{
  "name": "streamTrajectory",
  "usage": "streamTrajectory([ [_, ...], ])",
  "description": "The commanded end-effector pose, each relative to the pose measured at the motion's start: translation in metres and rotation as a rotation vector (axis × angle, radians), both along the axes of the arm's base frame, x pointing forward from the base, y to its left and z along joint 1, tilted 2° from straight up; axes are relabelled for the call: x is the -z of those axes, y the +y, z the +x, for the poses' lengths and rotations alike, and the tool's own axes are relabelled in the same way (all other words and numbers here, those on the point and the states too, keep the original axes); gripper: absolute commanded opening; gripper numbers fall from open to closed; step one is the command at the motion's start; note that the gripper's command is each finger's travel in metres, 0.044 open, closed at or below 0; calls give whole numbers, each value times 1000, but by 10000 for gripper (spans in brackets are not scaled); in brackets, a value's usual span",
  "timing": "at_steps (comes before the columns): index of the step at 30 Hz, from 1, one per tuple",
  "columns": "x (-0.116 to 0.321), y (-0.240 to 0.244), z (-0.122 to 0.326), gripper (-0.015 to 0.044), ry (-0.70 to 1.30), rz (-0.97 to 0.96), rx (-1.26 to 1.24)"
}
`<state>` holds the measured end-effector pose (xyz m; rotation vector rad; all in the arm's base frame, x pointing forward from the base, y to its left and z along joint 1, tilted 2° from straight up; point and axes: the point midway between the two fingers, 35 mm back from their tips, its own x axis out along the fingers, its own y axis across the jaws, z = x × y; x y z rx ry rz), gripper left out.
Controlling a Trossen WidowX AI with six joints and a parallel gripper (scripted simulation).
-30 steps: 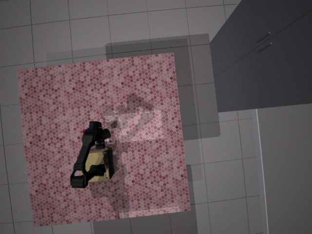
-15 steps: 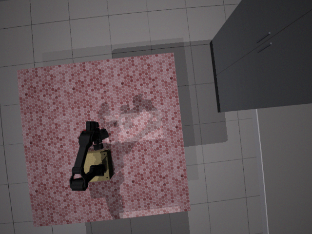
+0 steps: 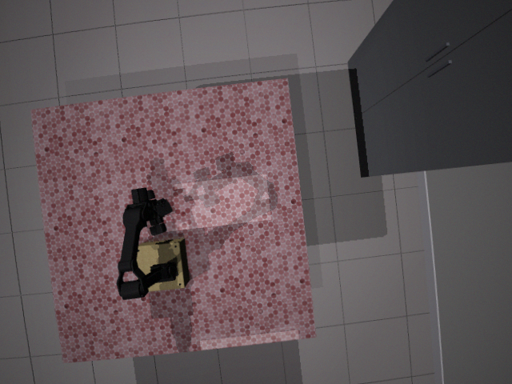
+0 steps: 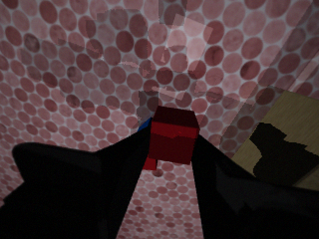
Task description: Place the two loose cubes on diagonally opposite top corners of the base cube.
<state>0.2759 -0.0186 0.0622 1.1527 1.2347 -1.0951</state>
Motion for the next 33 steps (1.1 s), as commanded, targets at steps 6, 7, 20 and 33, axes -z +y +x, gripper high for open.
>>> streamTrajectory([
  [6,1,22,15,105,-8,-4,-59],
  [7,1,25,16,105,-9,-4,-67],
  [20,6,54,28,105,-10,-5,-140],
  [33,34,54,27,105,-10,-5,-139],
])
